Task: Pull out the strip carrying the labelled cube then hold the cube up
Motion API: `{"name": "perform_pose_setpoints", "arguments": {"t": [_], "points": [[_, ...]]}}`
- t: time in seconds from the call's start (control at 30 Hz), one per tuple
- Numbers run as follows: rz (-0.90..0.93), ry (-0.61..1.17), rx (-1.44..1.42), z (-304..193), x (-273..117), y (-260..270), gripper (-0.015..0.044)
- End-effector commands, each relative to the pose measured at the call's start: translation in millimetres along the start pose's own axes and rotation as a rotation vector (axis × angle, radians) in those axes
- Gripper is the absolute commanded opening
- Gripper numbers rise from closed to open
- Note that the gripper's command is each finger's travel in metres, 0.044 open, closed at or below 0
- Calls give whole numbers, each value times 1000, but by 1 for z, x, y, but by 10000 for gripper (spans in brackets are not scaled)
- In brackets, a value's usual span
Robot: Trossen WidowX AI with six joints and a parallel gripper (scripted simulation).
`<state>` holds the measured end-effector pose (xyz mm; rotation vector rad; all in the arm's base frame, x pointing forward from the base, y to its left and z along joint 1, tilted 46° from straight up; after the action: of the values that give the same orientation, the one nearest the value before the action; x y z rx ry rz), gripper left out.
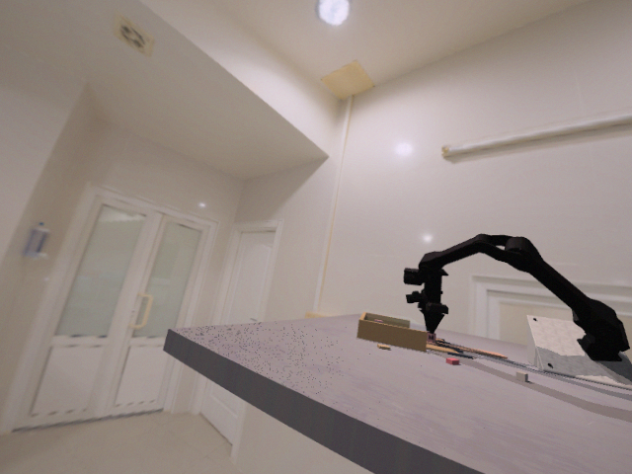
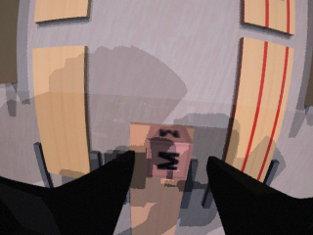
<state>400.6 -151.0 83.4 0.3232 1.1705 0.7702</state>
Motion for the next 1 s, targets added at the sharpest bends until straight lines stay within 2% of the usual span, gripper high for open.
{"name": "perform_pose_setpoints", "arguments": {"t": [0.0, 0.47, 0.57, 0.87, 0.97], "points": [[8, 0, 4, 0, 8, 1, 250], [9, -1, 4, -1, 25, 2, 250], [3, 1, 0, 0, 22, 2, 171], [3, 1, 0, 0, 22, 2, 111], [3, 1, 0, -1, 22, 2, 33]]}}
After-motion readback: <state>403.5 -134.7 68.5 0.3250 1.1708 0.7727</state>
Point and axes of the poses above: the point midway between the two fingers, 35 mm back from their tips, its own x axis out along the fingers, its own y axis across the jaws, z = x × y, the point moved 10 cm from there along -x, back along the fingers, and after that the axes turned 15 degrees about -x, right-handed, at the moved point
